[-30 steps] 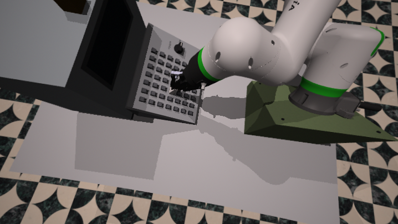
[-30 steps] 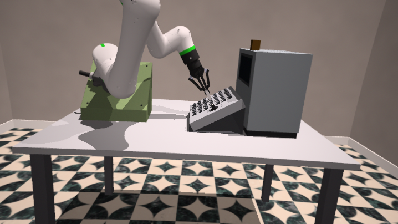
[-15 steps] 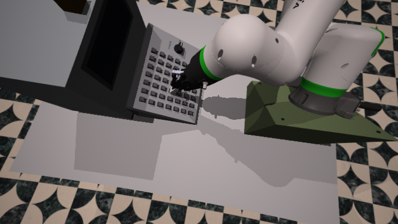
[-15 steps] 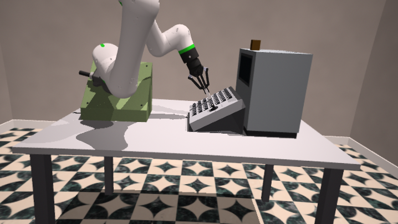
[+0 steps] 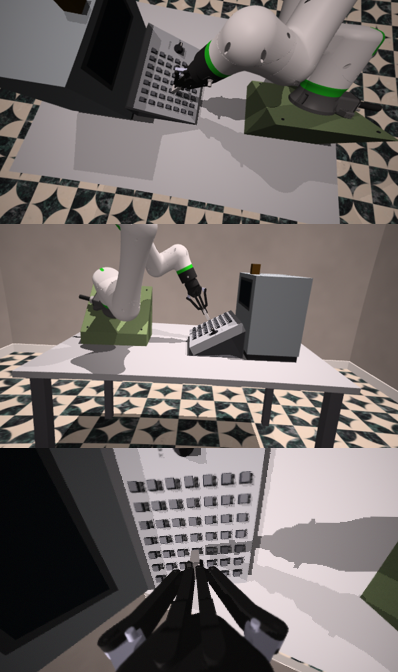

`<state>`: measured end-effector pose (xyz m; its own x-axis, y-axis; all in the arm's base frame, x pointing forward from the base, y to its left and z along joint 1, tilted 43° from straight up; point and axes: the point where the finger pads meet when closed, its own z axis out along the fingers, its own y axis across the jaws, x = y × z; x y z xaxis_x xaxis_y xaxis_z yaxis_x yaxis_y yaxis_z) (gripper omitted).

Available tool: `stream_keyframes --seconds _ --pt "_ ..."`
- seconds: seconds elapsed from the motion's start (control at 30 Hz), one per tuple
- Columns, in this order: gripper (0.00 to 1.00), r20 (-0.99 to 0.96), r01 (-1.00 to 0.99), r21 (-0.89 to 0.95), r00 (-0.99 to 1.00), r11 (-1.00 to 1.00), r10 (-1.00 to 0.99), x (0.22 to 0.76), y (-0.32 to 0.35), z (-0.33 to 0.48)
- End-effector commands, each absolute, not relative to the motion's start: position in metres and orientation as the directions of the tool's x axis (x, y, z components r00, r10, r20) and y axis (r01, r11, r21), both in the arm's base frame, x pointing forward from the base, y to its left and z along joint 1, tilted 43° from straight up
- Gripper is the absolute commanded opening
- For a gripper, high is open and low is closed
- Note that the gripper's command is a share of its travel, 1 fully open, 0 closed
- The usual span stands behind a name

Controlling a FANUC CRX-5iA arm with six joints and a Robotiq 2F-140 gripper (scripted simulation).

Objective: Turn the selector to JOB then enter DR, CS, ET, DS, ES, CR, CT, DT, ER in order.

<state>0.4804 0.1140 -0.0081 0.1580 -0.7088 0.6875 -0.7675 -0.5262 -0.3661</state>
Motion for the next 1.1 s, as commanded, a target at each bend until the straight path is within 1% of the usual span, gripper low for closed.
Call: stream_keyframes --seconds 0.0,1.07 --pt "0.0 0.687 -0.767 -0.367 0.158 -0.526 -0.709 0.4785 0.116 -0.006" --pt "0.0 0.687 -0.767 -0.367 0.158 -0.526 -0.709 0.4767 0.1173 -0.0042"
